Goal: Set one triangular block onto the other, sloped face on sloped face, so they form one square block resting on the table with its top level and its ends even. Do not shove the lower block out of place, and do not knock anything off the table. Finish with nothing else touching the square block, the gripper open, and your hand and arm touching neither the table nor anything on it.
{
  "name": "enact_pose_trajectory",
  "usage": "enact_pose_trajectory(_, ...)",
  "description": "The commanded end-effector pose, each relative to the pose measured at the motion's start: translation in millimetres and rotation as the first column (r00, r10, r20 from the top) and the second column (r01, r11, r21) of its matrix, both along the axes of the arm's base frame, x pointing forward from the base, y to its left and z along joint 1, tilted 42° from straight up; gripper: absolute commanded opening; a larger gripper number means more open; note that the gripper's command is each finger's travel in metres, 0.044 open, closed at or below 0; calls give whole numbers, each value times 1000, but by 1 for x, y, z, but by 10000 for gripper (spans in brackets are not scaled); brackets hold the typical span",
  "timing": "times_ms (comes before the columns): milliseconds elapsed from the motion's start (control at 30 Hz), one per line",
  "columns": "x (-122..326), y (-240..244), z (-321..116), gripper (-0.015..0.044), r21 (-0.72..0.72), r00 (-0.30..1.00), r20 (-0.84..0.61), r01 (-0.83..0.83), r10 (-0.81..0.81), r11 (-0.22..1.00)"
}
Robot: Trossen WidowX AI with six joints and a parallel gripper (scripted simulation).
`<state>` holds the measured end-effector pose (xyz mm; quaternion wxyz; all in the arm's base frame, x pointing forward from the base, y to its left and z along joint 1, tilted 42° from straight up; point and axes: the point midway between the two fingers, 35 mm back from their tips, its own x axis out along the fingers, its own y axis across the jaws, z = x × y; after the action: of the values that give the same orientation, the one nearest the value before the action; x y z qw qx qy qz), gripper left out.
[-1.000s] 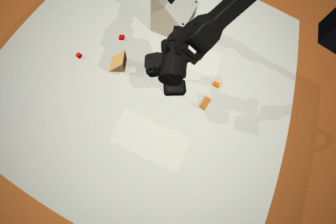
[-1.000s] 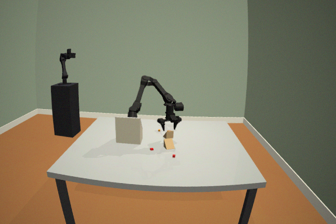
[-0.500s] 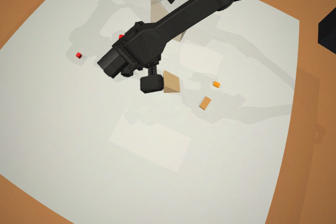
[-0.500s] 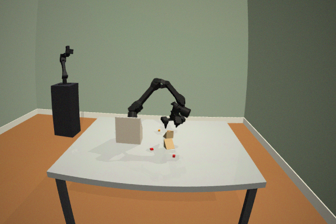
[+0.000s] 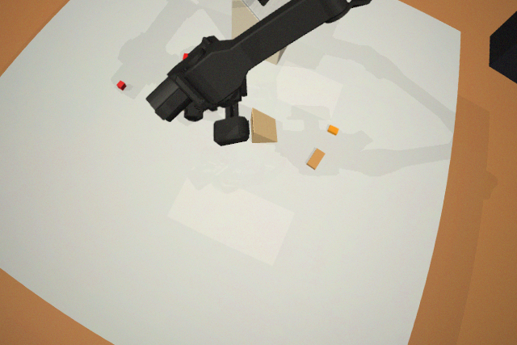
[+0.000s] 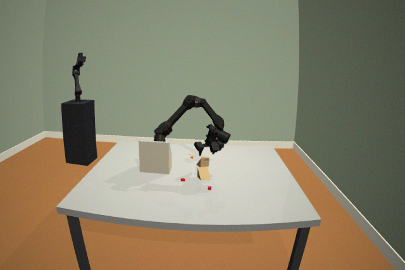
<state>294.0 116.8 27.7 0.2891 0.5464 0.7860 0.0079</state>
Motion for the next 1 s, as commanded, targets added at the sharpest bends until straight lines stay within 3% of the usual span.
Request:
enact_pose_trajectory(0, -1, 5, -3, 440, 2, 1000, -3, 6, -6, 1000)
enact_pose_trajectory(967, -10, 46, -25, 440, -5, 1000, -1, 8, -8, 1000)
